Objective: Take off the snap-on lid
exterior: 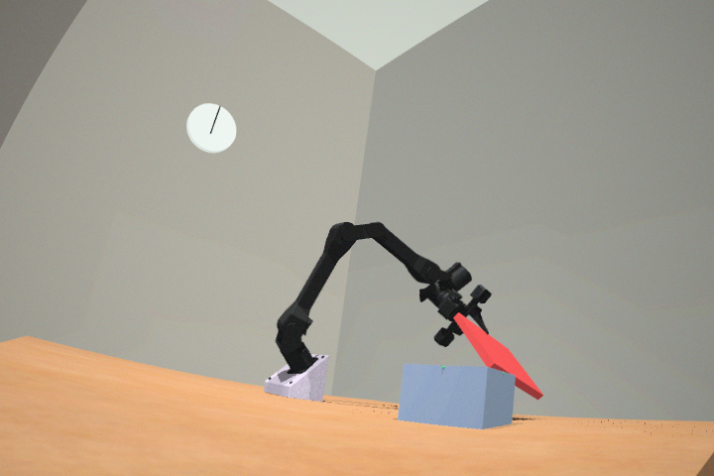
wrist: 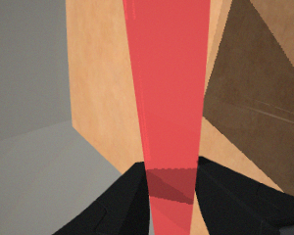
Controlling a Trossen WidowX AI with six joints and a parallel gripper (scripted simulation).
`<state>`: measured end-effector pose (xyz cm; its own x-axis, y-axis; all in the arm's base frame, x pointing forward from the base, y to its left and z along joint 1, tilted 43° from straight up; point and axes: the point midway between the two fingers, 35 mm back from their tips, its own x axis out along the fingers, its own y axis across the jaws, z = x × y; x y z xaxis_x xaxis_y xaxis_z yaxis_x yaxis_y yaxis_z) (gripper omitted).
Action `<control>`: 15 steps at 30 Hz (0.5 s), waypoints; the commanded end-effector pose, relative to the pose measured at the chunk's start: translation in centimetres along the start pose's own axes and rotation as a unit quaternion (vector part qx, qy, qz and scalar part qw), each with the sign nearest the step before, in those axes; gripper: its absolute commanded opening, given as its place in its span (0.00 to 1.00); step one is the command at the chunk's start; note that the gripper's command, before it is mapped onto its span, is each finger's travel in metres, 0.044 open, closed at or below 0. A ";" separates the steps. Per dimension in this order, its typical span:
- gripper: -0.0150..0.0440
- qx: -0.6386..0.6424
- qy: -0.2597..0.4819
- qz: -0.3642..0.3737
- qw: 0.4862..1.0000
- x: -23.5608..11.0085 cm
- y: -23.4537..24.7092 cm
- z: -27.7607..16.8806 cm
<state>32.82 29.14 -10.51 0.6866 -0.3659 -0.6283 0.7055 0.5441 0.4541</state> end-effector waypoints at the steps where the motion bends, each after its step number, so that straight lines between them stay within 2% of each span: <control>1: 0.25 -0.003 -0.003 0.001 1.000 0.3 -0.4 0.1; 15: 0.25 -0.003 -0.003 0.001 1.000 1.0 -1.2 0.1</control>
<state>32.72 28.34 -11.41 0.6871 -0.3662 -0.6275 0.7052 0.5443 0.4544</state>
